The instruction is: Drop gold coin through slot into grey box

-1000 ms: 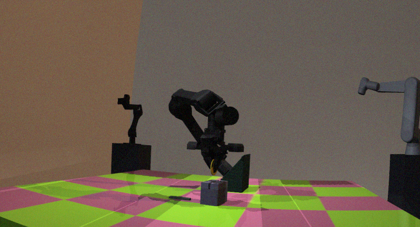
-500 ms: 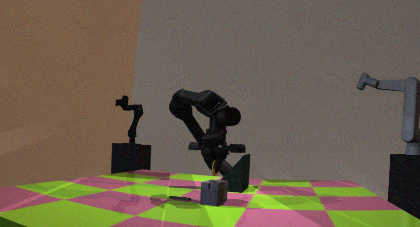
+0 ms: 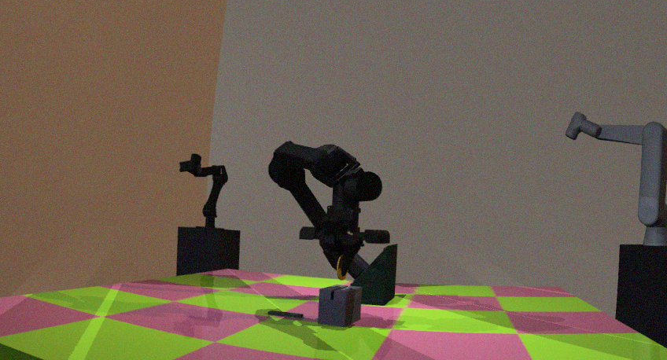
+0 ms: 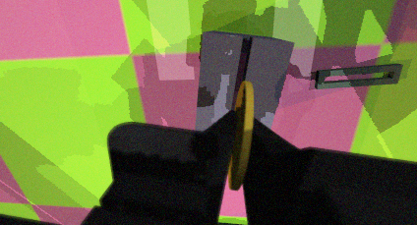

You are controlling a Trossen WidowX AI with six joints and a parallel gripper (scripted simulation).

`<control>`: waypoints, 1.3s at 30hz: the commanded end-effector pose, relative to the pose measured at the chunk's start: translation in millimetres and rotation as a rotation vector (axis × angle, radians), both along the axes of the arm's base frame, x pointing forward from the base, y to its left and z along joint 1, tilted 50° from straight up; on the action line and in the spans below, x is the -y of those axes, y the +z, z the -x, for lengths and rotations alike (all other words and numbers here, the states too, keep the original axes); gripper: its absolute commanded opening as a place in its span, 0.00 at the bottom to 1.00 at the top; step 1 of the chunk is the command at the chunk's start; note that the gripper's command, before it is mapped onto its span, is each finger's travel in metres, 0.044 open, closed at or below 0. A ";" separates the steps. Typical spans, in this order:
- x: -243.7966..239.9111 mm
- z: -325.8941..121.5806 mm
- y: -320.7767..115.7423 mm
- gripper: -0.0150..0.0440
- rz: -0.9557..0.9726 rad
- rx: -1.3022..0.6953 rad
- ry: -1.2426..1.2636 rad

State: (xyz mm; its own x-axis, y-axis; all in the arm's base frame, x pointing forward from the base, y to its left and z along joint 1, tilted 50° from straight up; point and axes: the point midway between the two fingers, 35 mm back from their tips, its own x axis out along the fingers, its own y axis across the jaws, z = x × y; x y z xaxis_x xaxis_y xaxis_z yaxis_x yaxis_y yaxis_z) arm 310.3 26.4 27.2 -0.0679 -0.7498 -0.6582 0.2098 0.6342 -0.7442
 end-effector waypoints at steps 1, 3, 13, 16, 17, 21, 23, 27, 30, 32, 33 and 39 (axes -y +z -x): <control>3.0 -0.3 -0.8 0.25 0.002 -0.001 0.003; 4.0 -0.3 -1.3 0.25 0.002 -0.001 0.003; 7.6 0.8 -4.9 0.25 0.002 -0.002 0.004; 8.8 1.0 -6.0 0.25 0.002 -0.002 0.004; 9.1 1.0 -6.4 0.25 0.002 -0.002 0.004; 10.7 1.0 -7.7 0.25 0.003 -0.002 0.004; 11.6 1.1 -8.3 0.25 0.003 -0.002 0.004; 13.1 1.1 -9.5 0.25 0.003 -0.001 0.004; 11.1 0.9 -8.7 0.39 0.000 0.000 0.001; 11.1 0.9 -8.7 0.48 0.000 0.000 0.001; 11.1 0.9 -8.7 0.52 0.000 0.000 0.001; 11.1 0.9 -8.7 0.53 0.000 0.000 0.001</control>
